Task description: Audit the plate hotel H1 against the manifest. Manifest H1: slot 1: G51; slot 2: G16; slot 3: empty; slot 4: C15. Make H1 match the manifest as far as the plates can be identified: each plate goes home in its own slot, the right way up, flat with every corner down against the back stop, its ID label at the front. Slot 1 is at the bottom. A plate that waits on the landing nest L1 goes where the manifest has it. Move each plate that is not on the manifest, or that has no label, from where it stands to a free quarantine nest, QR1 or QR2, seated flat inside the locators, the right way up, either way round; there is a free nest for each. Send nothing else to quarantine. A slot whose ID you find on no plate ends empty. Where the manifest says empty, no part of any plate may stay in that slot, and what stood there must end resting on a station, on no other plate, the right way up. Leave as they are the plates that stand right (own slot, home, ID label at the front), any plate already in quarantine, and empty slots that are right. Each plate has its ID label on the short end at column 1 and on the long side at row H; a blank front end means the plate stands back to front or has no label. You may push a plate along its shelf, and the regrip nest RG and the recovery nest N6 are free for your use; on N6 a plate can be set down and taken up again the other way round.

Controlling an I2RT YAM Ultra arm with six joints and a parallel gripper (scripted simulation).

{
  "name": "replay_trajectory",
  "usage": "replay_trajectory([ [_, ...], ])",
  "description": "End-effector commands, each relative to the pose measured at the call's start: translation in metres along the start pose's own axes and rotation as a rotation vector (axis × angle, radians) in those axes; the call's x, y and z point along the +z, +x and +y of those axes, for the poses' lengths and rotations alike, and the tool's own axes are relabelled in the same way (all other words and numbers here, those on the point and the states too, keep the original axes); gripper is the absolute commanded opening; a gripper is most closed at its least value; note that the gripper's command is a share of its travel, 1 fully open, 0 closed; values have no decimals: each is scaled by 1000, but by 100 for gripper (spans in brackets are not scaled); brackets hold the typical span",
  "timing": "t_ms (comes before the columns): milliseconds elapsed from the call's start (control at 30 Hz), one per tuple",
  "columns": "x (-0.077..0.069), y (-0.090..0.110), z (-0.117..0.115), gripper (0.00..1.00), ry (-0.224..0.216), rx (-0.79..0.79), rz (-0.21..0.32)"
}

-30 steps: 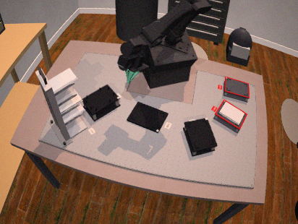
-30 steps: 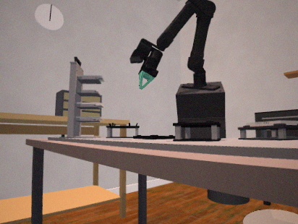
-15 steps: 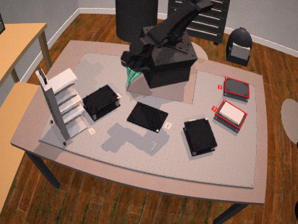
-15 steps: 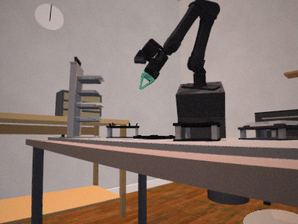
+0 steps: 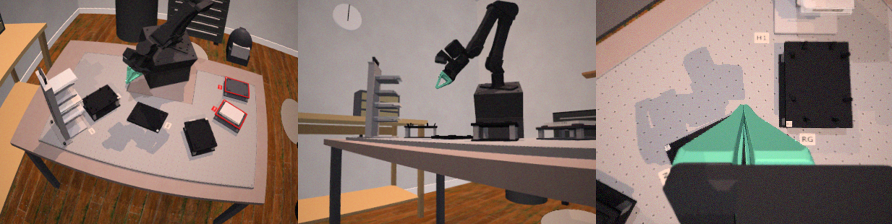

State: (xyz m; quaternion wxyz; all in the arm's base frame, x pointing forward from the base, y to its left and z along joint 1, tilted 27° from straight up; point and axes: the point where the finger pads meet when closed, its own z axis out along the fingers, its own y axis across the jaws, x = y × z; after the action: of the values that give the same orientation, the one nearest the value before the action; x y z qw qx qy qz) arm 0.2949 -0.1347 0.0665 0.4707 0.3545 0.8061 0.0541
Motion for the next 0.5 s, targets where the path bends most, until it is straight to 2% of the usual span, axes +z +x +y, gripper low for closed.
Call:
replay_trajectory([
  [0, 1, -18, -7, 0, 5, 9, -61],
  [467, 12, -30, -44, 0, 6, 8, -61],
])
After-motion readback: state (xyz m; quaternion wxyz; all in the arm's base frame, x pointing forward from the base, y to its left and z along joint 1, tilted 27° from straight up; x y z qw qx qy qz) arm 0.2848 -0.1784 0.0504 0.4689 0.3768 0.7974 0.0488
